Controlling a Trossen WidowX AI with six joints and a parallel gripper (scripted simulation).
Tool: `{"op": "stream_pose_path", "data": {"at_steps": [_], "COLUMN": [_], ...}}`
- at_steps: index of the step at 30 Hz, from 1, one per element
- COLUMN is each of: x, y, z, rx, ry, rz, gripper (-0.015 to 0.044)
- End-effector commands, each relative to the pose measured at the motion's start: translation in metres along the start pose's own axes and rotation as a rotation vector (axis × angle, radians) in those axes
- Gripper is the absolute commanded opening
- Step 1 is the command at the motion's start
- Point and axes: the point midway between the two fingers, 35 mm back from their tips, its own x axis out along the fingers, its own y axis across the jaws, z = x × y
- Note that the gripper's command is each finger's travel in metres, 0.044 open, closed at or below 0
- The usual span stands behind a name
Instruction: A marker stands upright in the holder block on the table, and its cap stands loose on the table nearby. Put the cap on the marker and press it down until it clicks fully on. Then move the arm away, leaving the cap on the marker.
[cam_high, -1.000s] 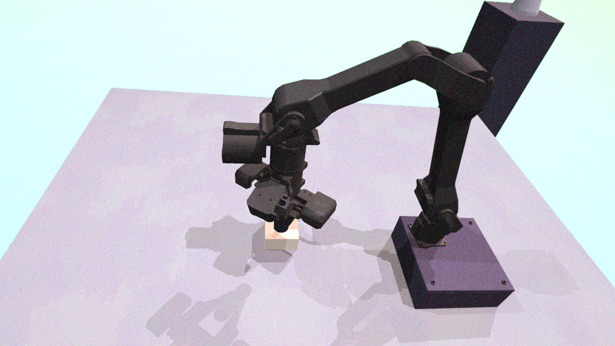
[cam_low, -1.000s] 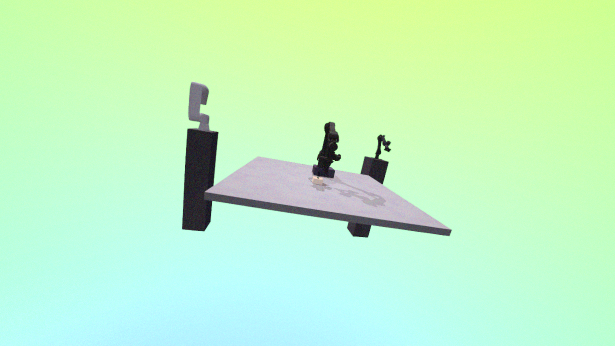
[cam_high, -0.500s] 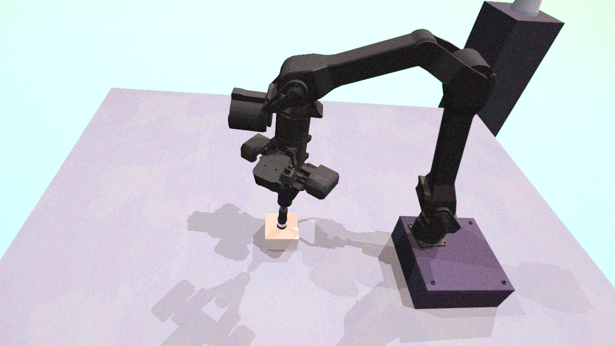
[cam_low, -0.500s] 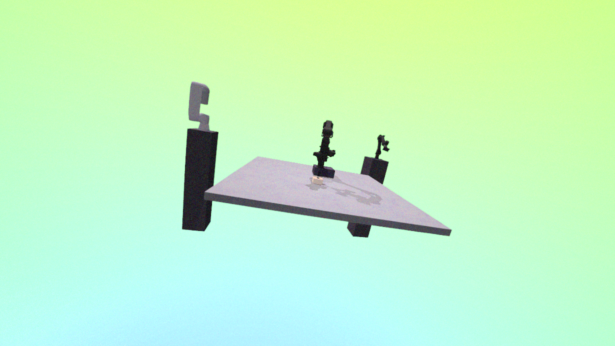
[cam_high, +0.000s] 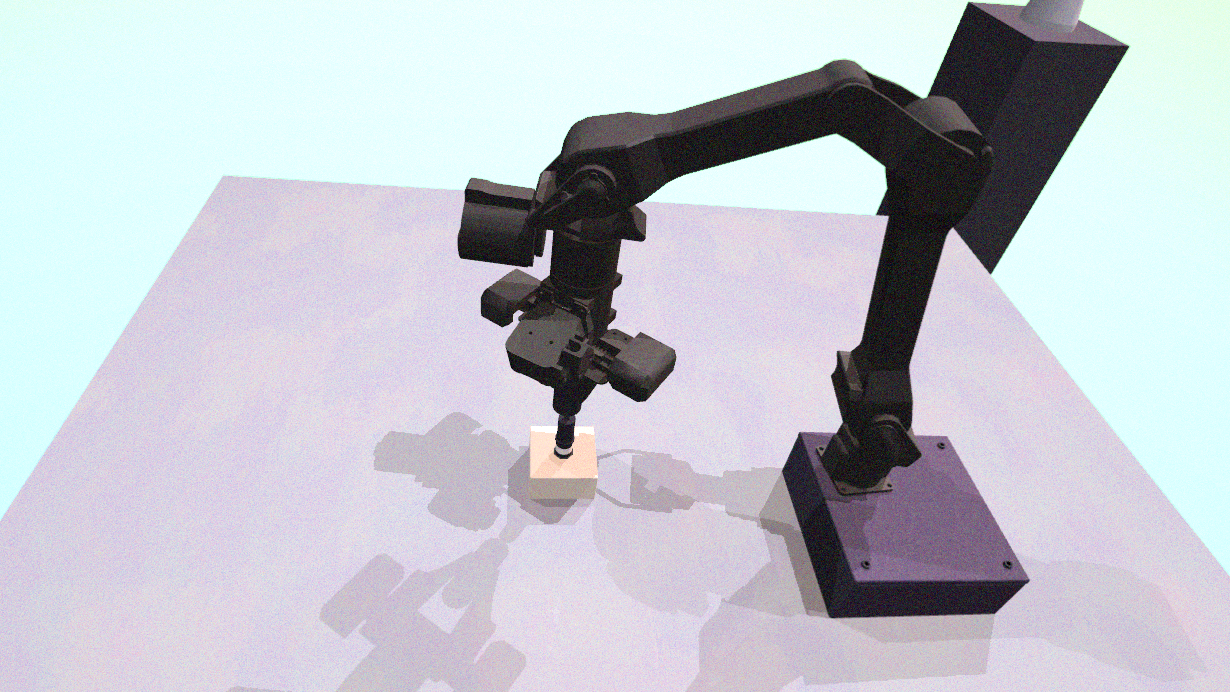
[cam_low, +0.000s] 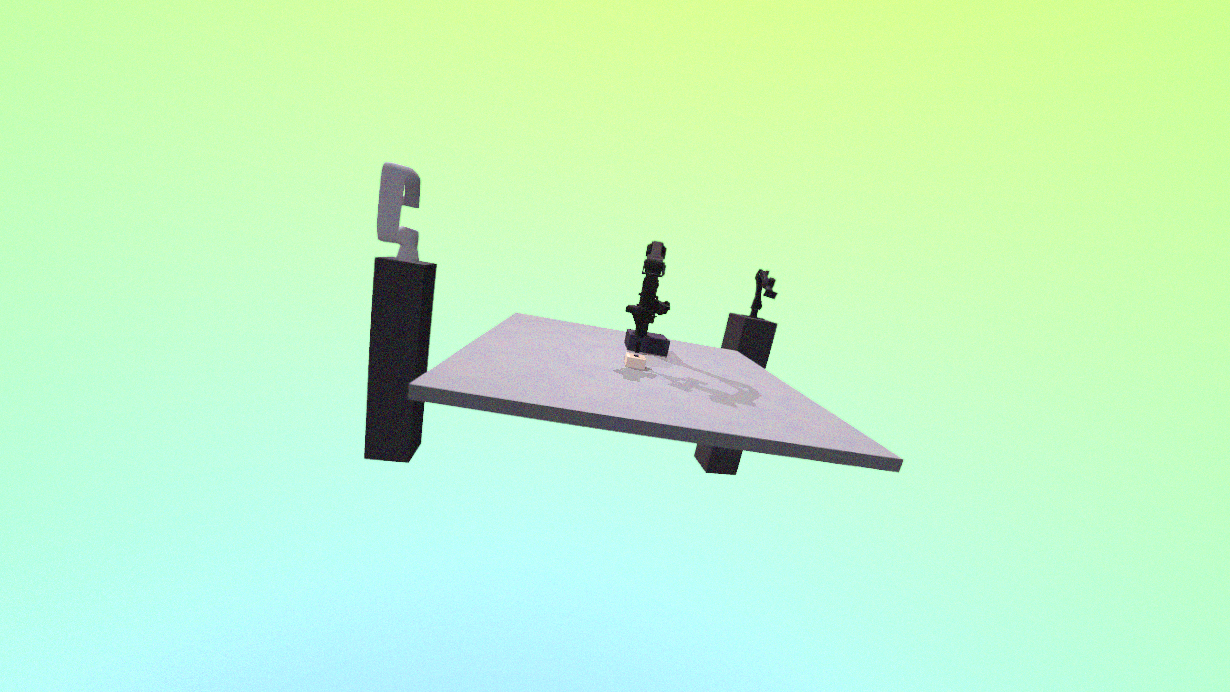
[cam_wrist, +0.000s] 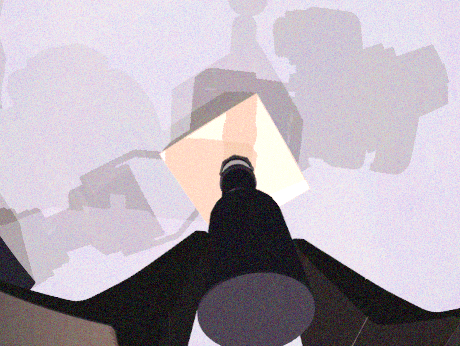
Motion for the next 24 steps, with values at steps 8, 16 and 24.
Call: {"op": "stream_pose_path", "data": {"at_steps": [8, 16, 24], "x": [0.019, 0.032, 0.045], "y": [0.000, 0.000, 0.001], "z": [0.000, 0.000, -0.001], "rx": [-0.006, -0.006, -0.006], "ry": [0.005, 0.005, 0.005], "rz": [0.003, 0.003, 0.003], "gripper": [0.0000, 0.0000, 0.0000]}}
